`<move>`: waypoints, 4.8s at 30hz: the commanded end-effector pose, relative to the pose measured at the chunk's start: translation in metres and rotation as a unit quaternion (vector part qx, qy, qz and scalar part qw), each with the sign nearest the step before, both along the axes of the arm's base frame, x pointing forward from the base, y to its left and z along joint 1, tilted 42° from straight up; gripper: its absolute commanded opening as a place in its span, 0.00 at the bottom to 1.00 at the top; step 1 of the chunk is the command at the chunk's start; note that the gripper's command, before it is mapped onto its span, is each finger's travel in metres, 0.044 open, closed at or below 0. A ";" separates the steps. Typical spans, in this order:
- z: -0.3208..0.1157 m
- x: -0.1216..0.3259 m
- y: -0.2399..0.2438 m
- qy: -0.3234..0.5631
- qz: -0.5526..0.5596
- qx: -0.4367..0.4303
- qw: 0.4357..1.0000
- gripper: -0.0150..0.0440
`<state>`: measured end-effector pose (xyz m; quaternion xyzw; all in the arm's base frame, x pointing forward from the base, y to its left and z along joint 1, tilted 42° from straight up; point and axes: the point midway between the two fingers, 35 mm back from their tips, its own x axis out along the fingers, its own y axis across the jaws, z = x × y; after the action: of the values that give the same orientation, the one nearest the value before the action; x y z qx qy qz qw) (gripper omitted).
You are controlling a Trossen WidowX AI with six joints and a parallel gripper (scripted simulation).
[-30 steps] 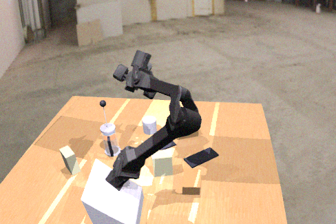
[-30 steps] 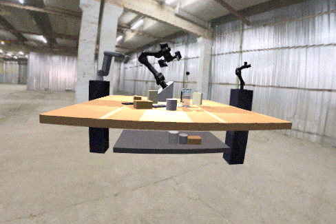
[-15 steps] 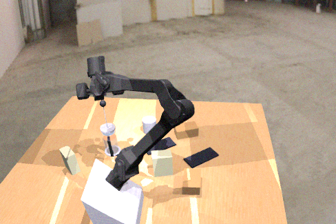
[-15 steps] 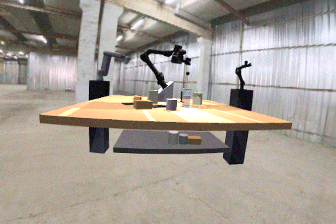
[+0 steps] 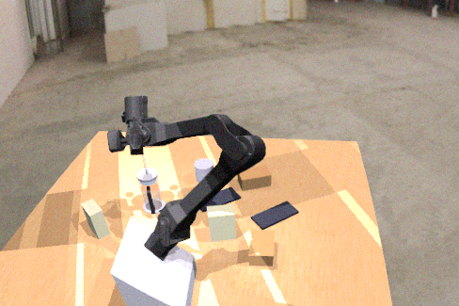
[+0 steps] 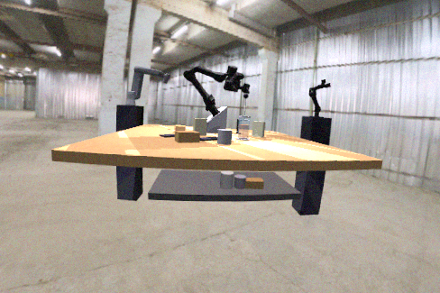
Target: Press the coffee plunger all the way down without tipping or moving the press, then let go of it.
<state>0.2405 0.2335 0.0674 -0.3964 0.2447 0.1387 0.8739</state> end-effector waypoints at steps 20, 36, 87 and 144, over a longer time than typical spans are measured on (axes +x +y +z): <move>-0.022 0.030 0.000 0.002 0.002 -0.004 1.000 1.00; -0.023 0.030 0.000 0.002 0.002 -0.004 1.000 0.47; -0.080 0.050 -0.037 0.003 0.002 -0.005 1.000 0.47; -0.106 0.081 -0.041 -0.001 0.002 -0.005 1.000 0.47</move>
<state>0.3212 0.2008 -0.0297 -0.3901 0.2299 0.1468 0.8794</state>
